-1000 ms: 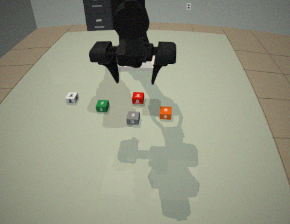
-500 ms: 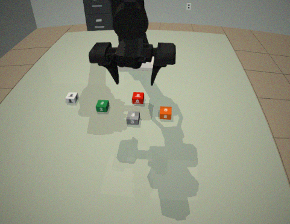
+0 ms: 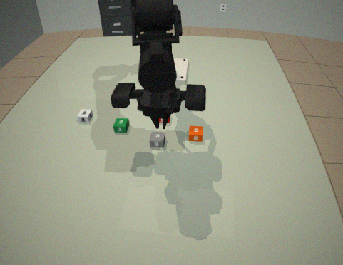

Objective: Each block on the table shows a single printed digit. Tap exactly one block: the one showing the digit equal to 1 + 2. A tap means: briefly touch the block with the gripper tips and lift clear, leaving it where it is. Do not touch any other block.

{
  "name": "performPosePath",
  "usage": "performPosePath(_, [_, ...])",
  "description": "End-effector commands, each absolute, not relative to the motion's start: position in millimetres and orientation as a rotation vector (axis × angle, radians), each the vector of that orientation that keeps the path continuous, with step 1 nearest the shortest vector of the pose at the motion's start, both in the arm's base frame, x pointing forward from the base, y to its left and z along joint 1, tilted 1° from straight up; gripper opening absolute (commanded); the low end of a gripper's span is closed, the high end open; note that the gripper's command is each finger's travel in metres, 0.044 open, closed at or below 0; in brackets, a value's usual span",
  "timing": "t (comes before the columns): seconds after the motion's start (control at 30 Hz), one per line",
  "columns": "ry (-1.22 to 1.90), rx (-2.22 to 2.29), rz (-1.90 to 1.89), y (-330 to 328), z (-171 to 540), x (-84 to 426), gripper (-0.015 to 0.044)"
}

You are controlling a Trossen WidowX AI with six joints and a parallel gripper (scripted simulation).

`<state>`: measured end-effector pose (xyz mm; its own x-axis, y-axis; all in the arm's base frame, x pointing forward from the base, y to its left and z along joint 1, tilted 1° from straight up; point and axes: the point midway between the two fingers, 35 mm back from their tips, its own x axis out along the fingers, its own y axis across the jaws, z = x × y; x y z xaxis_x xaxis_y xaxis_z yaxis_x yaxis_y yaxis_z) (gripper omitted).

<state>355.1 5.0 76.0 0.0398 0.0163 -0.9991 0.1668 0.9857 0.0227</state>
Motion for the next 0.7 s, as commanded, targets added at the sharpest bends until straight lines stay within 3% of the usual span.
performPosePath(0.0, [1.531, 0.145, -0.115, 5, 73, 354, 0.0020])
performPosePath(0.67, [1.531, 0.145, -0.115, 5, 52, 355, 0.0020])
